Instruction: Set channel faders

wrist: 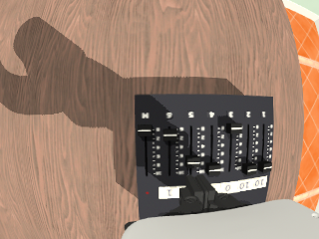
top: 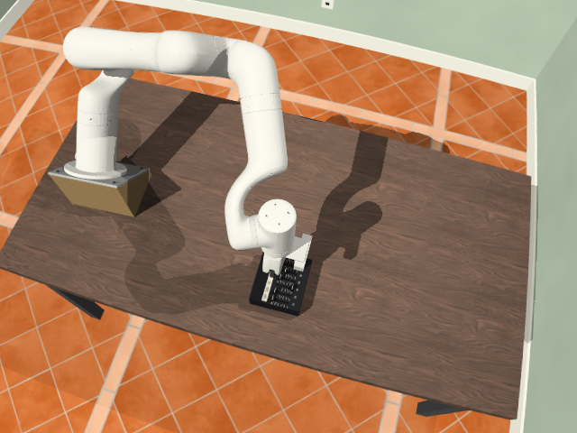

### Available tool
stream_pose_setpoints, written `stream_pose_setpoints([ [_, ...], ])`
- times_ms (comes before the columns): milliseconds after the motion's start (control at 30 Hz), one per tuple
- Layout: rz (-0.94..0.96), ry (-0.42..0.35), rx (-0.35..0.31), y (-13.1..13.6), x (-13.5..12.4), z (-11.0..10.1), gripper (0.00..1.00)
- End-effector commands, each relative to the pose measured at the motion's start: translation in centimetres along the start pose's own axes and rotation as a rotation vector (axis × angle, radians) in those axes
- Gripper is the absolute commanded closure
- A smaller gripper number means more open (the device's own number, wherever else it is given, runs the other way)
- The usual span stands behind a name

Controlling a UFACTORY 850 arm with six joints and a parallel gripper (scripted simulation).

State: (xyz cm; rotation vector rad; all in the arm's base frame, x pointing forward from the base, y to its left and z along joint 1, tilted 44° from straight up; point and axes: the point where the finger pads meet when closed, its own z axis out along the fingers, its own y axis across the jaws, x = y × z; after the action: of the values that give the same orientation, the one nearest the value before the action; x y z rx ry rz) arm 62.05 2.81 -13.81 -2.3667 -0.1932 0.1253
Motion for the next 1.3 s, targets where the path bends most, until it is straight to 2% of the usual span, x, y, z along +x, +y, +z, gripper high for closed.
stream_pose_setpoints([
  [0,-0.001,0.002,-0.001,0.01,0.08,-0.12,1.0],
  [833,-0.001,0.002,-0.001,0.01,0.08,-0.08,1.0],
  [1267,-0.001,0.002,-0.001,0.01,0.08,0.63,1.0],
])
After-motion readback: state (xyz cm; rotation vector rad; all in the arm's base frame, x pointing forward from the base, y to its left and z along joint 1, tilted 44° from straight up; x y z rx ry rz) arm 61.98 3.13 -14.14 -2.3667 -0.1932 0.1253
